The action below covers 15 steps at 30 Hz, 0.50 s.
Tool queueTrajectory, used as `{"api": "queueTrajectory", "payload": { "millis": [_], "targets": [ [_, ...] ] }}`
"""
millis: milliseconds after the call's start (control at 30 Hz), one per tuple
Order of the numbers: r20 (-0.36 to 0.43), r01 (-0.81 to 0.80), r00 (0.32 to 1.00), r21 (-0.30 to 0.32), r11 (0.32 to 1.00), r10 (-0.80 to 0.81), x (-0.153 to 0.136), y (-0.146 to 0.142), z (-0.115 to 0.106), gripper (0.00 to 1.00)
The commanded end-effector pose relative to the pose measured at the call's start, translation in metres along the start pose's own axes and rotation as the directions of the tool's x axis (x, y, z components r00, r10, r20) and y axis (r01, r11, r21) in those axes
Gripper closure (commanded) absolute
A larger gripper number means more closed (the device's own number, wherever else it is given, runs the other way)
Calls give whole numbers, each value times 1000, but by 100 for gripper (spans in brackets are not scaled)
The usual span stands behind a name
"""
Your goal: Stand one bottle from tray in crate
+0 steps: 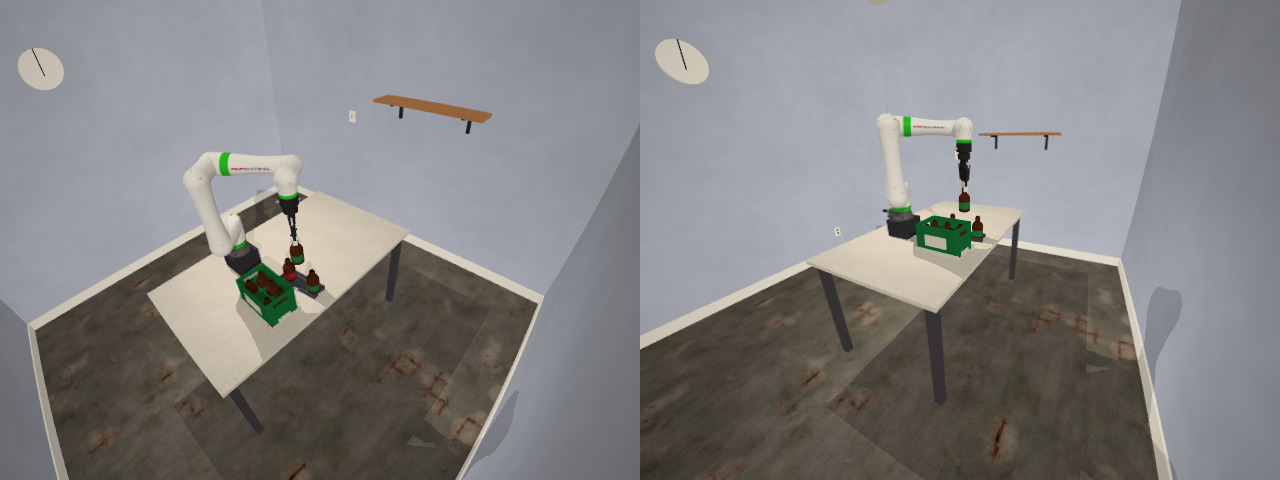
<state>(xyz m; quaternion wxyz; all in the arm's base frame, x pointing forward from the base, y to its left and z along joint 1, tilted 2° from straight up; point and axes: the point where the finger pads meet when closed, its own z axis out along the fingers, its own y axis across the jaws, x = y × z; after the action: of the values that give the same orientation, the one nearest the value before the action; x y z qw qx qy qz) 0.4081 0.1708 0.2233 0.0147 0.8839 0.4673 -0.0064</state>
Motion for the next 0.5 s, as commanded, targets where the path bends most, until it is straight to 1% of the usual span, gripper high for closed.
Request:
{"api": "queueTrajectory", "payload": {
  "millis": [0, 467],
  "targets": [
    [0, 0, 1000, 0, 1000, 0, 0, 0, 0, 100],
    [0, 0, 1000, 0, 1000, 0, -5, 3, 0, 100]
  ]
}}
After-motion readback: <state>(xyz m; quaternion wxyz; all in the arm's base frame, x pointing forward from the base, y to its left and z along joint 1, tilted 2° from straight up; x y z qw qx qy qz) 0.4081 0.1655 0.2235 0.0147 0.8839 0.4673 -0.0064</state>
